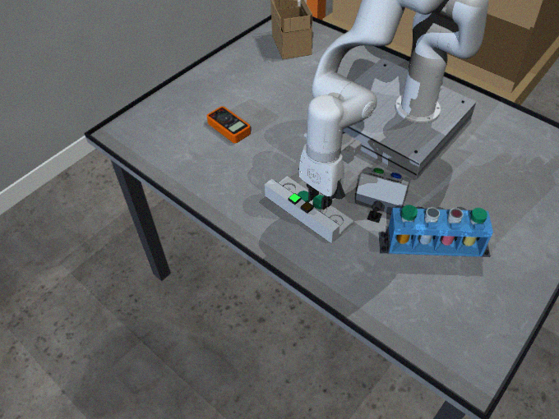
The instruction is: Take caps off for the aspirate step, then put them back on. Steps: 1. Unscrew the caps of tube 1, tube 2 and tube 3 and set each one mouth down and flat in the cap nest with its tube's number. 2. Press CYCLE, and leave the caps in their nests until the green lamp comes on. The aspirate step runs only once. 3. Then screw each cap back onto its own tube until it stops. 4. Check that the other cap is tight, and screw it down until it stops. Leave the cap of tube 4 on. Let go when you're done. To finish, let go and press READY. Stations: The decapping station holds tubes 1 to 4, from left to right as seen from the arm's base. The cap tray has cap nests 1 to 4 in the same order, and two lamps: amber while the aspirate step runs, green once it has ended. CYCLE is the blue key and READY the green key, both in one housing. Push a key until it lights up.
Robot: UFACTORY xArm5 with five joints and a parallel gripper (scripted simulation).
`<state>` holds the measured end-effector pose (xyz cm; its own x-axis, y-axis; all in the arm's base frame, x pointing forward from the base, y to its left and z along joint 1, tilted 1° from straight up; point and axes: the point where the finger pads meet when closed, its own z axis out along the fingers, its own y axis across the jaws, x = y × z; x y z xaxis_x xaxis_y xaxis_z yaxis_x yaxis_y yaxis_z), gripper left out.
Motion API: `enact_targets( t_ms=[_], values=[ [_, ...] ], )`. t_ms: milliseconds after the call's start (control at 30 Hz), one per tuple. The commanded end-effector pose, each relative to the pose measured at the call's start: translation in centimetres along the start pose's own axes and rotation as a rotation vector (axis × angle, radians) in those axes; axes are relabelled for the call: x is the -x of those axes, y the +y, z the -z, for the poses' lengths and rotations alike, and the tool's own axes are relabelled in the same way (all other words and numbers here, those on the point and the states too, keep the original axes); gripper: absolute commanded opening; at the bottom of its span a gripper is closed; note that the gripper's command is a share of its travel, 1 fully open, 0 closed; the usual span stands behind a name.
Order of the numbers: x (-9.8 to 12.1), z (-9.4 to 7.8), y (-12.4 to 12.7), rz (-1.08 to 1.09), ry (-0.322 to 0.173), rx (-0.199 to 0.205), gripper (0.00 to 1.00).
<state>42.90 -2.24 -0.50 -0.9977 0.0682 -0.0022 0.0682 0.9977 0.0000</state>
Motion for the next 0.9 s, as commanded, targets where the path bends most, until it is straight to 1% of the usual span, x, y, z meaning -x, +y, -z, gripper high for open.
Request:
enact_targets(
  t_ms=[0,67,133,633,867],
  values=[
    [0.1,3.1,0.0,0.0,-0.002,0.017,0.0],
    [0.1,4.1,-0.1,0.0,-0.002,0.017,0.0],
    [0.1,4.1,-0.1,0.0,-0.002,0.017,0.0],
    [0.1,11.5,-0.2,0.0,-0.002,0.017,0.0],
    [0.1,11.5,-0.2,0.0,-0.002,0.017,0.0]
  ],
)
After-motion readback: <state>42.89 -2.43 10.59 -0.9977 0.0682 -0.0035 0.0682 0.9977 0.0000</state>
